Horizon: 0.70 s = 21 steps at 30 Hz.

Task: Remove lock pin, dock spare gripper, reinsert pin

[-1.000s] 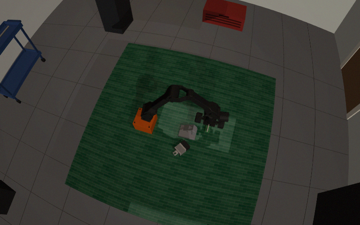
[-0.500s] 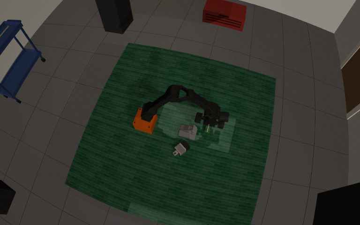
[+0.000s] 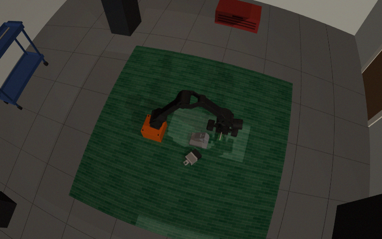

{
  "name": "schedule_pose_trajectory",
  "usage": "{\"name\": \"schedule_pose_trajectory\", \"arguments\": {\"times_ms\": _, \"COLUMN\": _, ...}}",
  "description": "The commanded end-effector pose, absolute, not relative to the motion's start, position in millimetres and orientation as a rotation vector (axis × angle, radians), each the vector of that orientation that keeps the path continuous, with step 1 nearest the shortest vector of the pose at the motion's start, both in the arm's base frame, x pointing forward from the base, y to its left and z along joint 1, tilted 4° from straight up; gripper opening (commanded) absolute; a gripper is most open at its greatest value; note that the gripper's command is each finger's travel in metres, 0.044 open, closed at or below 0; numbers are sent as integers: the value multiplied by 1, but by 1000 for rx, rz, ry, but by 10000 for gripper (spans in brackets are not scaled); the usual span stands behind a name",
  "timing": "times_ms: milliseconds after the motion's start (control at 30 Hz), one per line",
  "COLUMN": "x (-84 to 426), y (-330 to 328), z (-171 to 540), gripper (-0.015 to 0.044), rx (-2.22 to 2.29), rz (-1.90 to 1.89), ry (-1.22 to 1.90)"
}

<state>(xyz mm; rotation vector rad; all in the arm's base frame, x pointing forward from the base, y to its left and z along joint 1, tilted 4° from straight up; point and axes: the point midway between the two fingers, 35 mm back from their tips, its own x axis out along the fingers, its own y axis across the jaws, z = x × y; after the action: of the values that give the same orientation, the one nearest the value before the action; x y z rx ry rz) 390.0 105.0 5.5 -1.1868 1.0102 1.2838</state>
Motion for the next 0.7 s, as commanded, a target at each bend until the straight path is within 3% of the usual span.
{"name": "schedule_pose_trajectory", "arguments": {"times_ms": 0, "x": 389, "y": 105, "z": 1, "gripper": 0, "rx": -1185, "rz": 1289, "ry": 1016}}
{"name": "schedule_pose_trajectory", "arguments": {"times_ms": 633, "x": 390, "y": 105, "z": 5, "gripper": 0, "rx": -1187, "rz": 1284, "ry": 1010}}
{"name": "schedule_pose_trajectory", "arguments": {"times_ms": 667, "x": 390, "y": 105, "z": 5, "gripper": 26, "rx": -1187, "rz": 1284, "ry": 1010}}
